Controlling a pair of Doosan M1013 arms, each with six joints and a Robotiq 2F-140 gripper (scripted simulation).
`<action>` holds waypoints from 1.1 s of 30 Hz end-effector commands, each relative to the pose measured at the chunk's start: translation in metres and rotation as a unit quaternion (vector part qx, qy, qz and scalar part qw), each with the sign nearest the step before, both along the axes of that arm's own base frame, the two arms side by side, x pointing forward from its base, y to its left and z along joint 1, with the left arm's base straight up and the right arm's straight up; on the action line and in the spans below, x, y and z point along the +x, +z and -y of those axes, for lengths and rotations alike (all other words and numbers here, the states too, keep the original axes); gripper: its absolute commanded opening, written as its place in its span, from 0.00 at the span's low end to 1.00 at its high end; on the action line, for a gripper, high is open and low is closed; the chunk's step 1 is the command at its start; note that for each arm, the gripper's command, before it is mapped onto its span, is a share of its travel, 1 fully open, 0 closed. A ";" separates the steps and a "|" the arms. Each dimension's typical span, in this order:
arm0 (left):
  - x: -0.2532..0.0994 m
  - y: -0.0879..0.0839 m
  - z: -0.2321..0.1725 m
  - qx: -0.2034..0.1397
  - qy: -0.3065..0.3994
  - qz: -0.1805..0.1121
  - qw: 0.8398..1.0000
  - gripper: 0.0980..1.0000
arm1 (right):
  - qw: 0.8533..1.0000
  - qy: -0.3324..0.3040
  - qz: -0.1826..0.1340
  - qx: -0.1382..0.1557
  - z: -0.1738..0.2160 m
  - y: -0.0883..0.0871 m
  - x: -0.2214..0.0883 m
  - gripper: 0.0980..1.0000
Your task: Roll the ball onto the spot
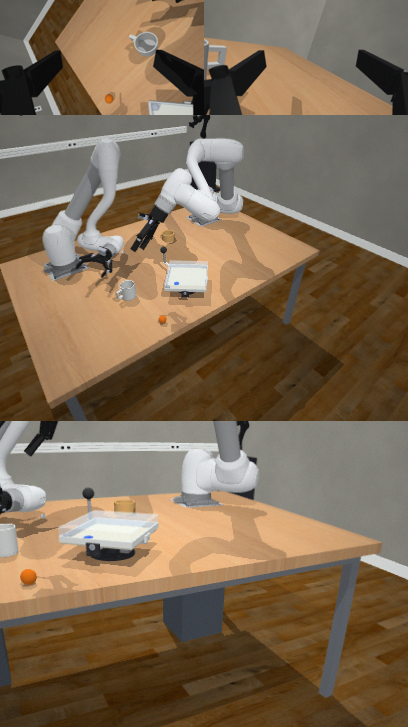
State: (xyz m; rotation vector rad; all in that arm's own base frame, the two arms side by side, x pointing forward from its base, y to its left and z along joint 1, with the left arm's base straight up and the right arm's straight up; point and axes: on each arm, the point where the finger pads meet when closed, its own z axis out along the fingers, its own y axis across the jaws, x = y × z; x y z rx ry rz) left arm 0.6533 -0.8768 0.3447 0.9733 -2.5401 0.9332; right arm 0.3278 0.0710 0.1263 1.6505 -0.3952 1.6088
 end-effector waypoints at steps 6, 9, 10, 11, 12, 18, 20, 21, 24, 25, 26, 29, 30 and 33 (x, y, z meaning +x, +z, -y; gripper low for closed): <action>0.000 0.002 0.000 -0.001 0.000 0.001 1.000 1.00 | 1.000 0.000 0.000 0.000 0.000 0.000 0.000 1.00; 0.000 0.002 0.000 -0.001 0.000 0.001 1.000 1.00 | 1.000 0.000 0.000 0.000 0.000 0.000 0.000 1.00; 0.000 0.002 0.000 -0.001 0.000 0.001 1.000 1.00 | 1.000 0.000 0.000 0.000 0.000 0.000 0.000 1.00; 0.000 0.002 0.000 -0.001 0.000 0.001 1.000 1.00 | 1.000 0.000 0.000 0.000 0.000 0.000 0.000 1.00; 0.000 0.002 0.000 -0.001 0.000 0.001 1.000 1.00 | 1.000 0.000 0.000 0.000 0.000 0.000 0.000 1.00; 0.000 0.002 0.000 -0.001 0.000 0.001 1.000 1.00 | 1.000 0.000 0.000 0.000 0.000 0.000 0.000 1.00; 0.000 0.002 0.000 -0.001 0.000 0.001 1.000 1.00 | 1.000 0.000 0.000 0.000 0.000 0.000 0.000 1.00; 0.000 0.002 0.000 -0.001 0.000 0.001 1.000 1.00 | 1.000 0.000 0.000 0.000 0.000 0.000 0.000 1.00; 0.002 0.001 -0.002 0.000 0.002 0.000 1.000 1.00 | 1.000 0.000 0.000 0.000 0.000 0.000 0.000 1.00; 0.003 0.001 -0.003 0.000 0.003 0.000 1.000 1.00 | 1.000 0.000 0.000 0.000 0.000 0.000 0.000 1.00; 0.004 0.001 -0.004 0.001 0.004 -0.001 1.000 1.00 | 1.000 0.000 0.000 0.000 0.000 0.000 0.000 1.00; 0.009 -0.001 -0.010 0.002 0.008 -0.003 1.000 1.00 | 1.000 0.000 0.000 0.000 0.000 0.000 0.000 1.00; 0.011 -0.001 -0.013 0.003 0.011 -0.004 1.000 1.00 | 1.000 0.000 0.000 0.000 0.000 0.000 0.000 1.00; 0.016 -0.003 -0.019 0.005 0.016 -0.007 1.000 1.00 | 1.000 0.000 0.000 0.000 0.000 0.000 0.000 1.00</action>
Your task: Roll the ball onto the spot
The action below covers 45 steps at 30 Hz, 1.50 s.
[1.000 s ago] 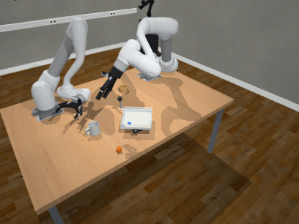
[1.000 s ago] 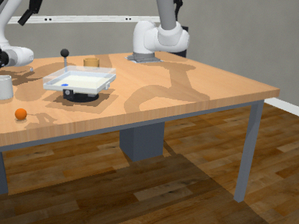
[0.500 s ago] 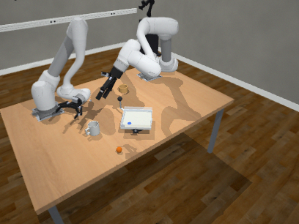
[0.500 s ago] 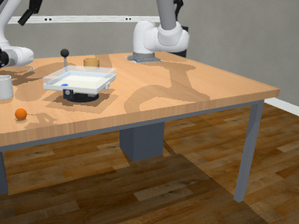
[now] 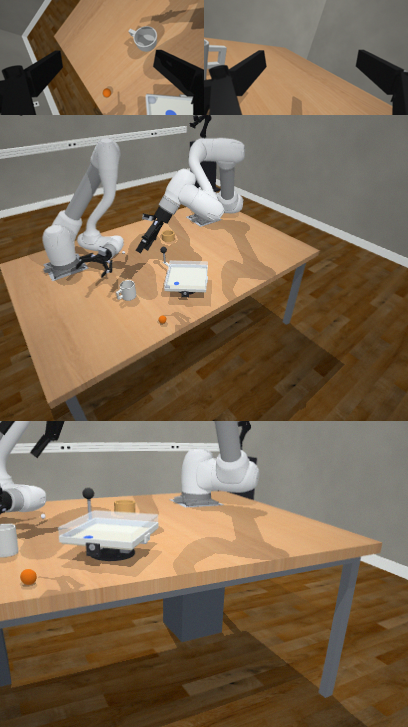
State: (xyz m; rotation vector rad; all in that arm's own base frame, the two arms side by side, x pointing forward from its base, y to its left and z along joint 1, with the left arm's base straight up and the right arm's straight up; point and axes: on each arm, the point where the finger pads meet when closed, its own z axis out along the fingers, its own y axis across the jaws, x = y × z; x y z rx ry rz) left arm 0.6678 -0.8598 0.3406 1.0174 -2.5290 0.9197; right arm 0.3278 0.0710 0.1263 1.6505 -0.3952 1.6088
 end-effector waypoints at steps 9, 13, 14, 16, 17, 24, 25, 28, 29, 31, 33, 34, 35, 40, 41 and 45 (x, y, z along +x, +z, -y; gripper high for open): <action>0.037 -0.009 -0.048 0.013 0.039 -0.017 0.999 1.00 | 1.000 0.000 0.000 0.000 0.000 0.000 0.000 1.00; 0.063 -0.017 -0.084 0.022 0.068 -0.031 0.997 1.00 | 1.000 0.000 0.000 0.000 0.000 0.000 0.000 1.00; 0.070 -0.020 -0.095 0.025 0.076 -0.035 0.996 1.00 | 1.000 0.000 0.000 0.000 0.000 0.000 0.000 1.00; 0.085 -0.025 -0.119 0.031 0.095 -0.044 0.994 1.00 | 1.000 0.000 0.000 0.000 0.000 0.000 0.000 1.00; 0.085 -0.025 -0.119 0.031 0.095 -0.044 0.994 1.00 | 1.000 0.000 0.000 0.000 0.000 0.000 0.000 1.00; 0.132 -0.043 -0.207 0.050 0.161 -0.076 0.983 1.00 | 1.000 0.000 0.000 0.000 0.000 0.000 0.000 1.00; 0.140 -0.046 -0.224 0.053 0.174 -0.082 0.980 1.00 | 1.000 0.000 0.000 0.000 0.000 0.000 0.000 1.00; 0.162 -0.056 -0.279 0.063 0.215 -0.102 0.969 1.00 | 1.000 0.000 0.000 0.000 0.000 0.000 0.000 1.00; 0.168 -0.060 -0.296 0.067 0.229 -0.109 0.965 1.00 | 1.000 0.000 0.000 0.000 0.000 0.000 0.000 1.00; 0.179 -0.066 -0.332 0.074 0.259 -0.124 0.955 1.00 | 1.000 0.000 0.000 0.000 0.000 0.000 0.000 1.00; 0.188 -0.072 -0.368 0.081 0.290 -0.140 0.943 1.00 | 1.000 0.000 0.000 0.000 0.000 0.000 0.000 1.00; 0.188 -0.072 -0.368 0.081 0.290 -0.140 0.943 1.00 | 1.000 0.000 0.000 0.000 0.000 0.000 0.000 1.00; 0.188 -0.072 -0.368 0.081 0.290 -0.140 0.943 1.00 | 1.000 0.000 0.000 0.000 0.000 0.000 0.000 1.00; 0.209 -0.092 -0.480 0.096 0.373 -0.184 0.904 1.00 | 1.000 0.000 0.000 0.000 0.000 0.000 0.000 1.00; 0.210 -0.095 -0.499 0.099 0.390 -0.193 0.895 1.00 | 1.000 0.000 0.000 0.000 0.000 0.000 0.000 1.00; 0.212 -0.107 -0.574 0.109 0.460 -0.232 0.850 1.00 | 1.000 0.000 0.000 0.000 0.000 0.000 0.000 1.00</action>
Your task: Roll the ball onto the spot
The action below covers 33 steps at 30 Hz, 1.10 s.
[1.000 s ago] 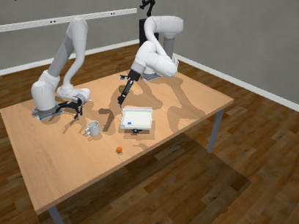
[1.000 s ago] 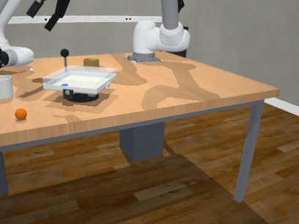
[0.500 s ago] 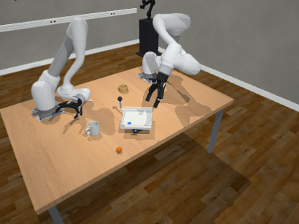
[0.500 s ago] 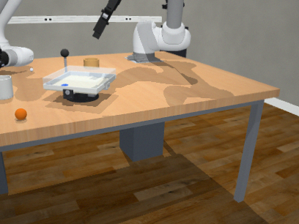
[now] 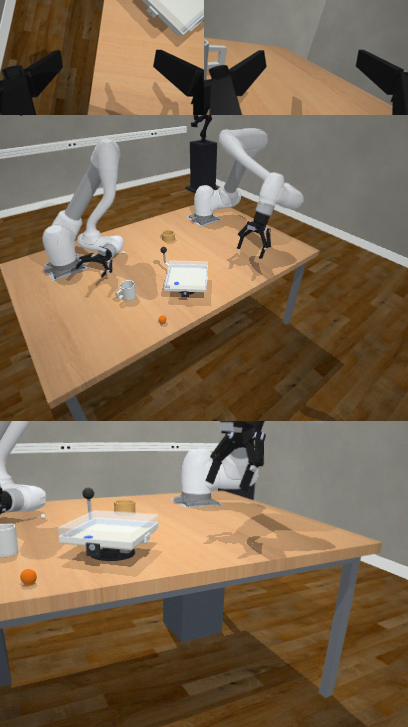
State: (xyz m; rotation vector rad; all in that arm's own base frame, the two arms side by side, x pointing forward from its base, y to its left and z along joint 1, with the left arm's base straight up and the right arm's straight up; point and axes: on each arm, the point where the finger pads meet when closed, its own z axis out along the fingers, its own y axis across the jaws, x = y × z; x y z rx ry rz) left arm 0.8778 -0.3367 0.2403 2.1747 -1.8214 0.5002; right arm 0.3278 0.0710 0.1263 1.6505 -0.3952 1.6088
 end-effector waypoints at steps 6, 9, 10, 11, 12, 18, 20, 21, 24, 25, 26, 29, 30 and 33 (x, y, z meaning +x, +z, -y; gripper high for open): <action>-0.005 -0.021 -0.143 0.020 0.141 -0.069 0.987 1.00 | 1.000 0.000 0.000 0.000 0.000 0.000 0.000 1.00; -0.015 -0.030 -0.205 0.024 0.185 -0.091 0.978 1.00 | 1.000 0.000 0.000 0.000 0.000 0.000 0.000 1.00; -0.018 -0.032 -0.218 0.026 0.208 -0.102 0.973 1.00 | 1.000 0.000 0.000 0.000 0.000 0.000 0.000 1.00; -0.021 -0.035 -0.236 0.026 0.208 -0.102 0.973 1.00 | 1.000 0.000 0.000 0.000 0.000 0.000 0.000 1.00; -0.026 -0.038 -0.254 0.027 0.230 -0.113 0.966 1.00 | 1.000 0.000 0.000 0.000 0.000 0.000 0.000 1.00; -0.060 -0.053 -0.356 0.032 0.320 -0.159 0.933 1.00 | 1.000 0.000 0.000 0.000 0.000 0.000 0.000 1.00; -0.074 -0.058 -0.390 0.033 0.342 -0.171 0.924 1.00 | 1.000 0.000 0.000 0.000 0.000 0.000 0.000 1.00; -0.083 -0.060 -0.405 0.034 0.364 -0.182 0.913 1.00 | 1.000 0.000 0.000 0.000 0.000 0.000 0.000 1.00; -0.089 -0.063 -0.422 0.034 0.364 -0.182 0.913 1.00 | 1.000 0.000 0.000 0.000 0.000 0.000 0.000 1.00; -0.112 -0.069 -0.466 0.034 0.386 -0.193 0.902 1.00 | 1.000 0.000 0.000 0.000 0.000 0.000 0.000 1.00; -0.120 -0.071 -0.475 0.034 0.407 -0.205 0.890 1.00 | 1.000 0.000 0.000 0.000 0.000 0.000 0.000 1.00; -0.148 -0.077 -0.516 0.034 0.449 -0.227 0.863 1.00 | 1.000 0.000 0.000 0.000 0.000 0.000 0.000 1.00; -0.159 -0.079 -0.529 0.034 0.469 -0.239 0.850 1.00 | 1.000 0.000 0.000 0.000 0.000 0.000 0.000 1.00; -0.194 -0.085 -0.569 0.033 0.509 -0.261 0.820 1.00 | 1.000 0.000 0.000 0.000 0.000 0.000 0.000 1.00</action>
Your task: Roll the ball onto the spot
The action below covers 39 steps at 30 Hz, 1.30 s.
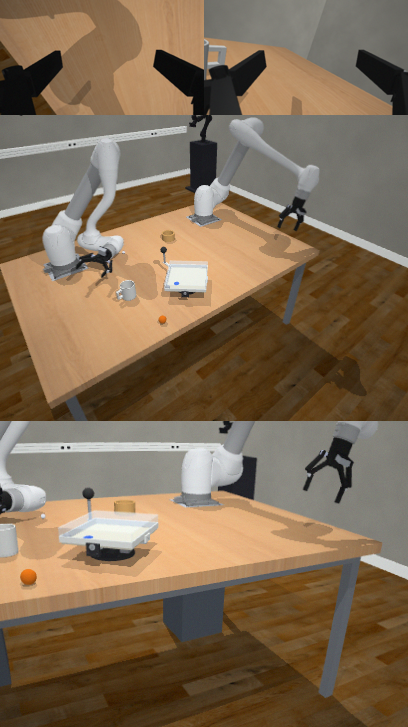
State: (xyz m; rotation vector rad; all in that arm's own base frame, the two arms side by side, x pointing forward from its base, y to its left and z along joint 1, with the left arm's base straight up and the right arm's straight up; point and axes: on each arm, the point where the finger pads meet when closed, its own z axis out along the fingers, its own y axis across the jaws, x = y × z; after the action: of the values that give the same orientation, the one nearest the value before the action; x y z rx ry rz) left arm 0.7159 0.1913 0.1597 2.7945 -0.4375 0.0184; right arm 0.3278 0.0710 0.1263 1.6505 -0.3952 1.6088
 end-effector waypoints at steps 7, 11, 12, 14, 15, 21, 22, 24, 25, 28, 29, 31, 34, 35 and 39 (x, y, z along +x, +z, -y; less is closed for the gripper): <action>-0.108 -0.016 -0.112 -0.003 0.141 -0.070 0.988 1.00 | 1.000 0.000 0.000 0.000 0.000 0.000 0.000 1.00; -0.168 -0.023 -0.155 -0.008 0.210 -0.105 0.972 1.00 | 1.000 0.000 0.000 0.000 0.000 0.000 0.000 1.00; -0.183 -0.024 -0.163 -0.010 0.232 -0.116 0.966 1.00 | 1.000 0.000 0.000 0.000 0.000 0.000 0.000 1.00; -0.213 -0.027 -0.180 -0.012 0.254 -0.127 0.959 1.00 | 1.000 0.000 0.000 0.000 0.000 0.000 0.000 1.00; -0.229 -0.028 -0.187 -0.014 0.275 -0.138 0.951 1.00 | 1.000 0.000 0.000 0.000 0.000 0.000 0.000 1.00; -0.324 -0.035 -0.221 -0.026 0.375 -0.191 0.907 1.00 | 1.000 0.000 0.000 0.000 0.000 0.000 0.000 1.00; -0.340 -0.036 -0.225 -0.029 0.393 -0.201 0.897 1.00 | 1.000 0.000 0.000 0.000 0.000 0.000 0.000 1.00; -0.356 -0.037 -0.230 -0.029 0.393 -0.201 0.897 1.00 | 1.000 0.000 0.000 0.000 0.000 0.000 0.000 1.00; -0.356 -0.037 -0.230 -0.029 0.393 -0.201 0.897 1.00 | 1.000 0.000 0.000 0.000 0.000 0.000 0.000 1.00; -0.427 -0.041 -0.242 -0.038 0.445 -0.230 0.865 1.00 | 1.000 0.000 0.000 0.000 0.000 0.000 0.000 1.00; -0.443 -0.042 -0.243 -0.041 0.461 -0.239 0.854 1.00 | 1.000 0.000 0.000 0.000 0.000 0.000 0.000 1.00; -0.476 -0.043 -0.243 -0.047 0.491 -0.257 0.831 1.00 | 1.000 0.000 0.000 0.000 0.000 0.000 0.000 1.00; -0.525 -0.044 -0.239 -0.057 0.532 -0.282 0.796 1.00 | 1.000 0.000 0.000 0.000 0.000 0.000 0.000 1.00; -0.541 -0.044 -0.236 -0.060 0.544 -0.290 0.785 1.00 | 1.000 0.000 0.000 0.000 0.000 0.000 0.000 1.00; -0.604 -0.045 -0.222 -0.072 0.588 -0.318 0.740 1.00 | 1.000 0.000 0.000 0.000 0.000 0.000 0.000 1.00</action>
State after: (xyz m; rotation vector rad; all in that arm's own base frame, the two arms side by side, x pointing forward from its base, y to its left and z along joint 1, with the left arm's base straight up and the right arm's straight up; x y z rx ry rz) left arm 0.1657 0.4203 0.1144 2.2973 1.2918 -0.5206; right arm 0.3278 0.0710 0.1263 1.6505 -0.3952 1.6088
